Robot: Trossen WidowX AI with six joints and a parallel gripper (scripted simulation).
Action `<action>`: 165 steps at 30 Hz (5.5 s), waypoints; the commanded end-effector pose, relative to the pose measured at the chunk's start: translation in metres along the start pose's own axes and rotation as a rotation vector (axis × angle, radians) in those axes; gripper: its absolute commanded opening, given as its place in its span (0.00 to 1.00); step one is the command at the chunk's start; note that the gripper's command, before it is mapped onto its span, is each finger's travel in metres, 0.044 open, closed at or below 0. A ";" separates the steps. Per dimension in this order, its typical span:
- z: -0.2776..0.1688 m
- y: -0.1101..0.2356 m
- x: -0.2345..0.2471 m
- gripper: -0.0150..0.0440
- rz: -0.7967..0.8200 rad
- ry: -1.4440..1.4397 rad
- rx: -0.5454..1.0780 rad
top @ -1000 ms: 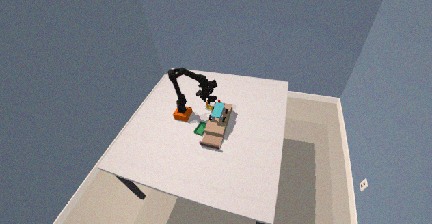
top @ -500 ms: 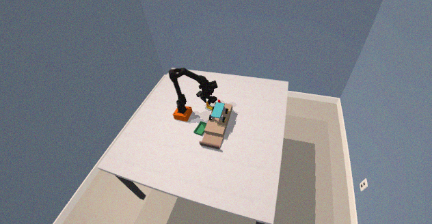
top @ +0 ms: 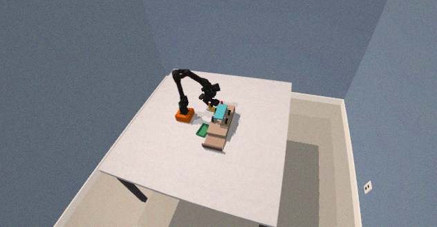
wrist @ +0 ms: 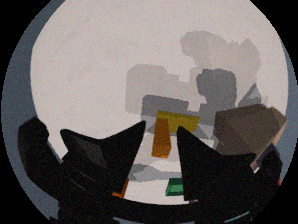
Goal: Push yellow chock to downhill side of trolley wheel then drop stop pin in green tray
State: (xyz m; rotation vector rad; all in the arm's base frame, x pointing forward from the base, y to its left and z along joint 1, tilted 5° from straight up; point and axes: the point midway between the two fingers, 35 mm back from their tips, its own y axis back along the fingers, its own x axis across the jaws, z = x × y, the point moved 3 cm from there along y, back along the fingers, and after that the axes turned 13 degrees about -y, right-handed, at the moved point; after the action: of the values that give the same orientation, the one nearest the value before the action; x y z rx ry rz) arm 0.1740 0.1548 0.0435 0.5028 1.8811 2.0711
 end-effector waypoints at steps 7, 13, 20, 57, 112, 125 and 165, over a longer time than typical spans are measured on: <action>0.000 0.000 0.000 0.32 0.000 0.000 -0.001; 0.000 0.003 0.000 0.25 0.000 -0.001 0.001; -0.004 0.025 0.002 0.25 -0.001 -0.005 0.010; -0.005 0.126 0.003 0.25 -0.002 -0.005 0.010; 0.000 0.148 0.000 0.25 -0.013 -1.344 -0.001; 0.000 0.147 0.000 0.25 -0.015 -1.779 0.000; -0.003 0.147 -0.003 0.25 -0.026 -2.821 -0.006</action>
State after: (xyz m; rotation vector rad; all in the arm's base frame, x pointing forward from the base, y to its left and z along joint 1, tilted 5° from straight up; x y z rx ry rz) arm 0.1759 0.1400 0.1894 1.6520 -0.0844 -0.1231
